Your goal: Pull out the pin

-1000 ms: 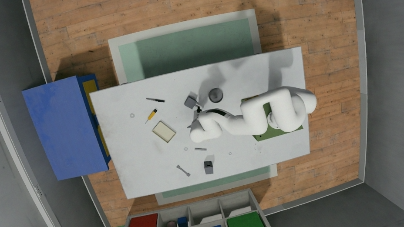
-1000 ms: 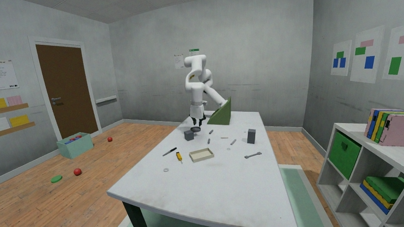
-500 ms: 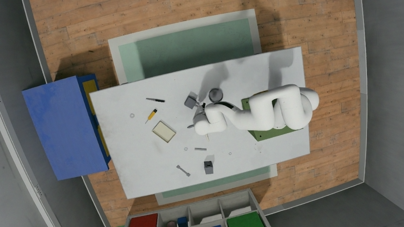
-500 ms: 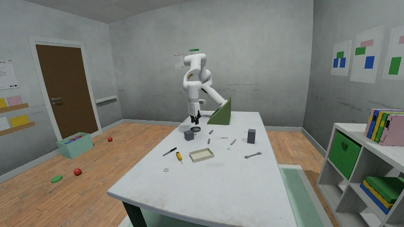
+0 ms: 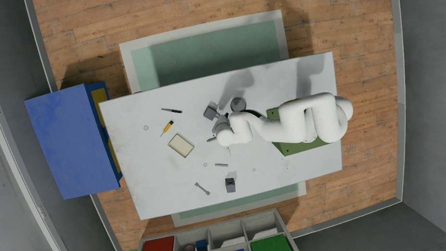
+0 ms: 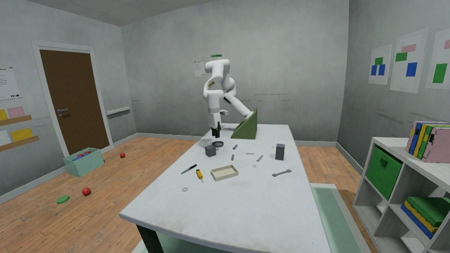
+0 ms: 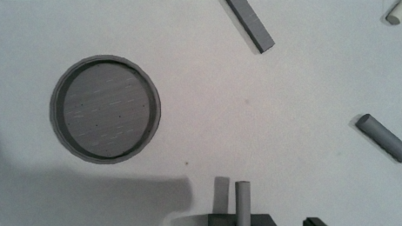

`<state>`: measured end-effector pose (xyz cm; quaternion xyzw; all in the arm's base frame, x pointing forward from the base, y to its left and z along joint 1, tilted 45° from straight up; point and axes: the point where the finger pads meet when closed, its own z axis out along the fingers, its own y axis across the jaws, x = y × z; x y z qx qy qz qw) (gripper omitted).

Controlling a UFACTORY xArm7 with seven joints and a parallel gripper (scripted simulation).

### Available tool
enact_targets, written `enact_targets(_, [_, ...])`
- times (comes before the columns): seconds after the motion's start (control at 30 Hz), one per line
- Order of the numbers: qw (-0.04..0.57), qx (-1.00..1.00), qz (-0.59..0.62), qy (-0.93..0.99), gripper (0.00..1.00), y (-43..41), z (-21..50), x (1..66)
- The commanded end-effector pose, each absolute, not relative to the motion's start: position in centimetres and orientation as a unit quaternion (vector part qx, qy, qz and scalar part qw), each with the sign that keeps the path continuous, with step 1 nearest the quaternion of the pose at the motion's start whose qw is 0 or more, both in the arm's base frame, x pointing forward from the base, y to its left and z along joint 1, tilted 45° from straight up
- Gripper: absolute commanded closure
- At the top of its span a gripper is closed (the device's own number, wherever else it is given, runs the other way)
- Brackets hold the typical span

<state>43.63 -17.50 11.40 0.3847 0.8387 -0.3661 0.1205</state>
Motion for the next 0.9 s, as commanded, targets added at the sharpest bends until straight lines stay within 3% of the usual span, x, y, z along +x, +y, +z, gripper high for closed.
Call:
enact_targets(0.0, [0.126, 0.387, -0.363, 0.838, 0.57, -17.4, 11.6, 43.9])
enact_targets(0.4, [0.128, 0.387, -0.362, 0.838, 0.57, -17.3, 11.6, 44.0])
enact_targets(0.87, [0.171, 0.209, -0.335, 0.903, 0.57, -4.1, 12.5, 51.5])
